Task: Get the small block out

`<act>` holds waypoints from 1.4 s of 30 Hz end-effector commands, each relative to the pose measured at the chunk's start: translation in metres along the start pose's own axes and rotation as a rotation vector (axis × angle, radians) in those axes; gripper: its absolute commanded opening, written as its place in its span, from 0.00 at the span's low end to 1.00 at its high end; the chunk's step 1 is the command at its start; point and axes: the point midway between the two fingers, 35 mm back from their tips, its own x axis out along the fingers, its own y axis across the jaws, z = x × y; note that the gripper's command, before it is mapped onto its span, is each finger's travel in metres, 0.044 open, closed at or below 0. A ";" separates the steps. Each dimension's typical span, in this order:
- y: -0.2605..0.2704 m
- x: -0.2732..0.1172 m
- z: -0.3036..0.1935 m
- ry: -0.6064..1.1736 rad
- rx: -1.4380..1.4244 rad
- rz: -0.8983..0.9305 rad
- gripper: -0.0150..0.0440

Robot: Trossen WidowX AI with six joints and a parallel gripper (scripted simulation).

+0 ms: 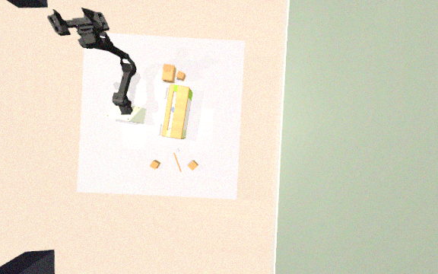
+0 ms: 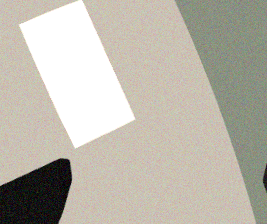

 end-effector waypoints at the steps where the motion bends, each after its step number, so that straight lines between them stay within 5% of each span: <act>1: 0.001 0.001 0.002 -0.010 0.015 0.000 0.93; 9: 0.016 0.041 0.120 -0.446 0.674 0.073 0.93; 16: -0.002 0.036 0.237 -0.880 1.278 0.363 0.93; 22: -0.031 0.002 0.326 -1.221 1.683 0.854 0.93; 28: -0.069 -0.058 0.394 -1.422 1.869 1.637 0.93; 32: -0.094 -0.105 0.421 -1.383 1.776 2.262 0.93; 36: -0.116 -0.152 0.436 -1.161 1.492 2.853 0.93; 42: -0.142 -0.222 0.441 -0.327 0.674 3.541 0.93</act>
